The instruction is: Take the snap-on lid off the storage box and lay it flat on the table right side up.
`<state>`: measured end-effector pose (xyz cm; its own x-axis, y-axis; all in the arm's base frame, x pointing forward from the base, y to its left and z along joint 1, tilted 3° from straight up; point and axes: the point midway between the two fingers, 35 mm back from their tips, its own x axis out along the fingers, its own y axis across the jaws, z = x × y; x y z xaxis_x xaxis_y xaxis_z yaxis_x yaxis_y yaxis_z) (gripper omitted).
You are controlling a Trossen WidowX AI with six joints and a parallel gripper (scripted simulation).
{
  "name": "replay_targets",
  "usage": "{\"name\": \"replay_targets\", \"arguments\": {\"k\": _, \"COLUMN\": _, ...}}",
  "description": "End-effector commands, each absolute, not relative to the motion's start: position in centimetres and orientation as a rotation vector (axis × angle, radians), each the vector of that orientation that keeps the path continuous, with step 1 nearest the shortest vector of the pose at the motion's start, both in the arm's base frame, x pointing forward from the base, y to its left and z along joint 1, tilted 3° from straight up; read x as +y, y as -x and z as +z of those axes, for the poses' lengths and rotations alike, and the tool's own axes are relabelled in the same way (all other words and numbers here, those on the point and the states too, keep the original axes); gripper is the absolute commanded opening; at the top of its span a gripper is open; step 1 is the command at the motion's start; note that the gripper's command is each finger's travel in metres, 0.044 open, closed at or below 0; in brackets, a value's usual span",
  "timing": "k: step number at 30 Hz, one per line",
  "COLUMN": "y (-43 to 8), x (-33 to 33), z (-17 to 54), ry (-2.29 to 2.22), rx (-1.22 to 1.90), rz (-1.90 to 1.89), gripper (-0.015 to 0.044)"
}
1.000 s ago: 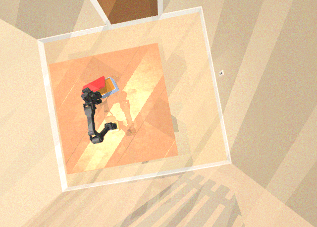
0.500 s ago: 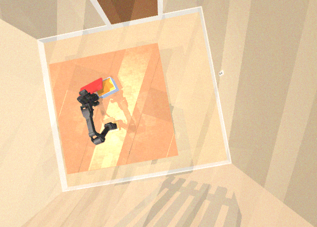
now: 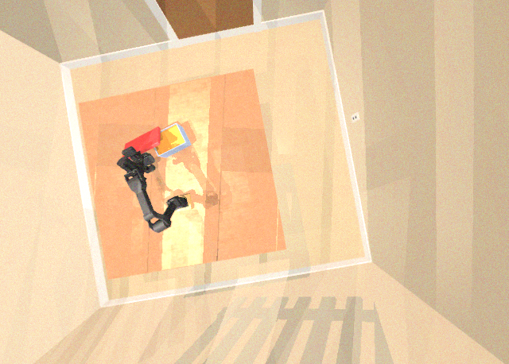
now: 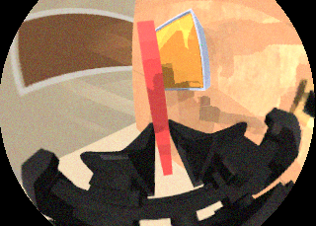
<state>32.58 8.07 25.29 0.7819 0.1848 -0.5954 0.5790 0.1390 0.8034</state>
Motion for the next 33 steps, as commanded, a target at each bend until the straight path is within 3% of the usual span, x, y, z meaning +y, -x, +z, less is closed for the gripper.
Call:
{"name": "replay_targets", "arguments": {"k": 1, "y": -32.2, "x": 8.7, "z": 25.6, "ry": -1.439, "rx": 0.656, "rz": -0.313, "gripper": 0.0000}}
{"name": "replay_targets", "arguments": {"k": 33, "y": -30.0, "x": 14.7, "z": 25.5, "ry": -1.446, "rx": 0.661, "rz": -0.313, "gripper": 0.0000}}
